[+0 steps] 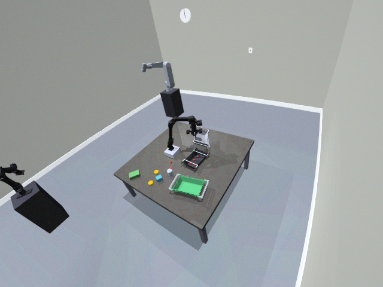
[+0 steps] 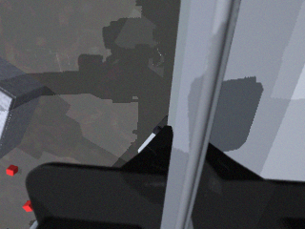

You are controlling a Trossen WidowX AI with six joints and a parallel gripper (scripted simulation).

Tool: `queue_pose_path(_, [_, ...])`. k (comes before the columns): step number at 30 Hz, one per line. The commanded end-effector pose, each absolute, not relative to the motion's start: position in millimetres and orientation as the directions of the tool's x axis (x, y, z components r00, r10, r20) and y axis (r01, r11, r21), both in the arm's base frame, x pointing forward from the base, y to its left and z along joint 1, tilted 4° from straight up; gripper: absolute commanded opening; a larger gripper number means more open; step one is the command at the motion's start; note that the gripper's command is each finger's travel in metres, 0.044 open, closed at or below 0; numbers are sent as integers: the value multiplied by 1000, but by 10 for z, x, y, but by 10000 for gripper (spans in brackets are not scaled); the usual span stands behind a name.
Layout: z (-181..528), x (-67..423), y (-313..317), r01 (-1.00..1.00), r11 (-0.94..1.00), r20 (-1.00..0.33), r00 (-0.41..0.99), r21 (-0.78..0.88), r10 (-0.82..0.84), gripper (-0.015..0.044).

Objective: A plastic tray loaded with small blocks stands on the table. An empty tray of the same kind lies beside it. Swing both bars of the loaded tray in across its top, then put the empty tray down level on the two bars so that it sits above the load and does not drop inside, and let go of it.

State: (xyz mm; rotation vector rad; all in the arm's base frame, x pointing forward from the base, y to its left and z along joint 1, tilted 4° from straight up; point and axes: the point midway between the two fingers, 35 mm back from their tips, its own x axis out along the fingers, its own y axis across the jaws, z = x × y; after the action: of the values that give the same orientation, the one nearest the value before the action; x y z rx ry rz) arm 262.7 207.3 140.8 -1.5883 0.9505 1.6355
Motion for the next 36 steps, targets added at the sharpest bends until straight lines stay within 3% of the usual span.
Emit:
queue_pose_path(1, [1457, 2763, 1921, -879, -475, -999, -22, 31, -23, 0])
queue_pose_path(36, [1460, 3293, 592, -996, -86, -999, -24, 27, -41, 0])
